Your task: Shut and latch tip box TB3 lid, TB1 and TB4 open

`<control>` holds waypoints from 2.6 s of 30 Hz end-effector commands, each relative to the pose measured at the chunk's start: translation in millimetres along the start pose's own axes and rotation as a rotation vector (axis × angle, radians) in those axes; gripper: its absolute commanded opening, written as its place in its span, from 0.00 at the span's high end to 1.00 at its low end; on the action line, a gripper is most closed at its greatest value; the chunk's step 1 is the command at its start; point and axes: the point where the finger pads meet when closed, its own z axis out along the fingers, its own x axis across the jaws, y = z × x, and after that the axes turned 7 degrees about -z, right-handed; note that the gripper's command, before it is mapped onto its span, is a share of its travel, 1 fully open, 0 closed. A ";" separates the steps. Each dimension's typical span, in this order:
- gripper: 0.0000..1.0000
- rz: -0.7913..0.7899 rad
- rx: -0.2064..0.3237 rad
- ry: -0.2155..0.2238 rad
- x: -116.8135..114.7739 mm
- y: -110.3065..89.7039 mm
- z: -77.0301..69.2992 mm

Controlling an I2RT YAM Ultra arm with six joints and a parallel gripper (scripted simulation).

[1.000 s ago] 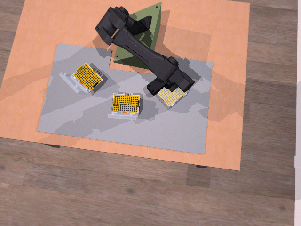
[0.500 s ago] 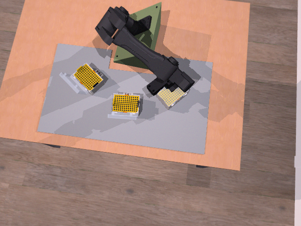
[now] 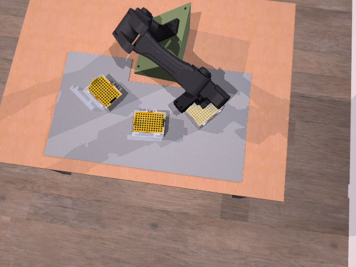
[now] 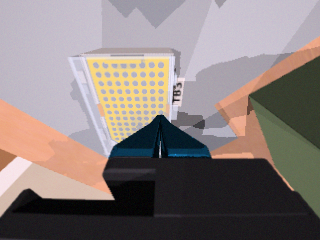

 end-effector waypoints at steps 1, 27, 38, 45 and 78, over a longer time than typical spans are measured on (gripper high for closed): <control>1.00 0.012 -0.006 0.007 2.3 1.6 8.2; 1.00 0.012 -0.006 0.007 2.3 1.6 8.2; 1.00 0.012 -0.006 0.007 2.3 1.6 8.2; 1.00 0.012 -0.006 0.007 2.3 1.5 4.9; 1.00 0.011 -0.006 0.008 2.0 1.1 -43.5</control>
